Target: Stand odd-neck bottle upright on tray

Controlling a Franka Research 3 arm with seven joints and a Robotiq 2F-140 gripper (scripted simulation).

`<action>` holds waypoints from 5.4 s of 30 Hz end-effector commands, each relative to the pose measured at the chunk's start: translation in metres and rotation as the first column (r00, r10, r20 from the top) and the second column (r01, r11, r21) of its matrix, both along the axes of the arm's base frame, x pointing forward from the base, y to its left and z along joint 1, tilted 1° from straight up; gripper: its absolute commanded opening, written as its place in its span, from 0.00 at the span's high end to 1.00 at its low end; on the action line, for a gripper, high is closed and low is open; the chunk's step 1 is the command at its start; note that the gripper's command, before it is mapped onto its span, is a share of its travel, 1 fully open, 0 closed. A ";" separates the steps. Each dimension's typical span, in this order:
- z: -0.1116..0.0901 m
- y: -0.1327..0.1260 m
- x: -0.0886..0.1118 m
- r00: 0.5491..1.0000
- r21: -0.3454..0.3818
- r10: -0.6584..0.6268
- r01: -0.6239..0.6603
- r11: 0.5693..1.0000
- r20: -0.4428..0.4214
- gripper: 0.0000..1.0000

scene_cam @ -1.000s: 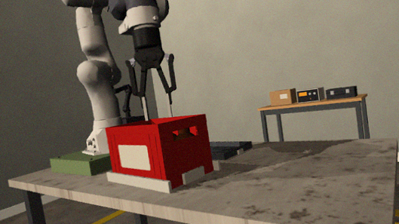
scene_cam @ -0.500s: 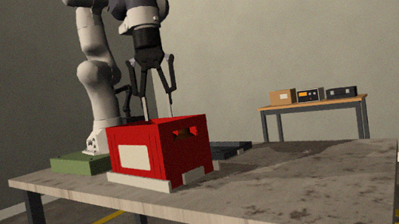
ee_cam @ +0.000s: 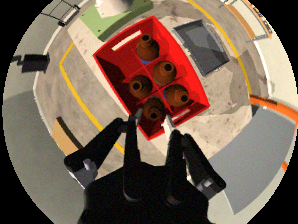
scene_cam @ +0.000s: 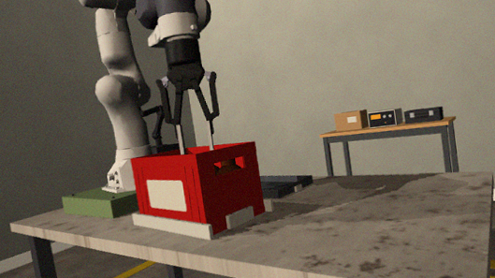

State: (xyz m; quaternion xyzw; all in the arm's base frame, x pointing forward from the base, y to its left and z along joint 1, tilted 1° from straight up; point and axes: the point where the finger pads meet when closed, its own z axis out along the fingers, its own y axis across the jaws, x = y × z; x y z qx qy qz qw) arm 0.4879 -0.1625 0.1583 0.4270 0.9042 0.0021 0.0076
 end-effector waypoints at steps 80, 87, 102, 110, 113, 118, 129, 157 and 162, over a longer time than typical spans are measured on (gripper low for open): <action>-0.033 0.000 0.002 1.000 0.001 0.006 -0.006 1.000 0.004 0.90; -0.033 0.000 0.002 1.000 0.001 0.006 -0.006 1.000 0.004 0.90; -0.033 0.000 0.002 1.000 0.001 0.006 -0.006 1.000 0.004 0.90; -0.033 0.000 0.002 1.000 0.001 0.006 -0.006 1.000 0.004 0.90; -0.033 0.000 0.002 1.000 0.001 0.006 -0.006 1.000 0.004 0.90; -0.033 0.000 0.002 1.000 0.001 0.006 -0.006 1.000 0.004 0.90; -0.033 0.000 0.002 1.000 0.001 0.006 -0.006 1.000 0.004 0.90; -0.033 0.000 0.002 1.000 0.001 0.006 -0.006 1.000 0.004 0.56; -0.033 0.000 0.002 1.000 0.001 0.006 -0.006 1.000 0.004 0.56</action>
